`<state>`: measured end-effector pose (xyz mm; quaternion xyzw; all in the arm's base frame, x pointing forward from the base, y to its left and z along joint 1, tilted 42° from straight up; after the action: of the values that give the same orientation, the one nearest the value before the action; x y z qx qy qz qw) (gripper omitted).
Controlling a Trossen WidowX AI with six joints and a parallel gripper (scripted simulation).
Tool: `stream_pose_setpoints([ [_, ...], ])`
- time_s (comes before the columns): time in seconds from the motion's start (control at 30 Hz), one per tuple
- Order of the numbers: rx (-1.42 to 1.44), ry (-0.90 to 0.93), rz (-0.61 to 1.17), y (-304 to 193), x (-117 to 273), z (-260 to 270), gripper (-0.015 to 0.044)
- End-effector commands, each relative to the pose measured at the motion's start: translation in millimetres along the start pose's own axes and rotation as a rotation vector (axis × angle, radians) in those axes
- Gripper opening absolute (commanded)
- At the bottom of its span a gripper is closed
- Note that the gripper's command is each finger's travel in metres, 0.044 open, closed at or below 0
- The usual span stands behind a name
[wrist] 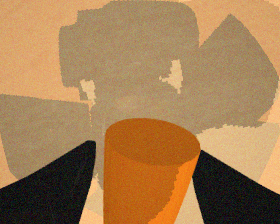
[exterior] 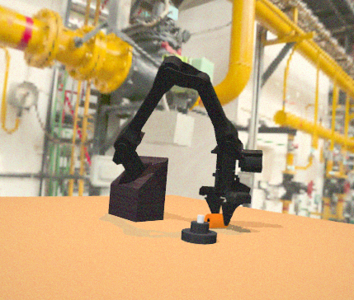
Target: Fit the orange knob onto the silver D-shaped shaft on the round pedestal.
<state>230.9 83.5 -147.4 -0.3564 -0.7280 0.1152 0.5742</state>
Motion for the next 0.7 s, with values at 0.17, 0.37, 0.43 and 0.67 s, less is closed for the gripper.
stream_pose_setpoints([
  [0.17, 0.004, -0.005, 0.000, 0.1, -0.2, -0.6, 0.0207],
  [0.37, 0.004, -0.005, 0.000, 0.1, -0.2, -0.6, 0.0179],
  [0.43, 0.003, -0.003, -0.009, -0.6, 0.3, -0.6, 0.0179],
  [0.67, 0.001, 0.018, -0.118, -8.3, 4.5, -1.6, 0.0179],
])
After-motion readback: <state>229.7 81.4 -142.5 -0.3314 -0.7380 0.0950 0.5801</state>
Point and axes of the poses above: the point midway between the two fingers, 35 mm back from their tips, its own x axis back along the fingers, its own z axis across the jaws, y = z × x, the point moved 2 cm from there along x, back along the fingers, and after that the axes turned 9 degrees about -x, right-handed, at the moved point
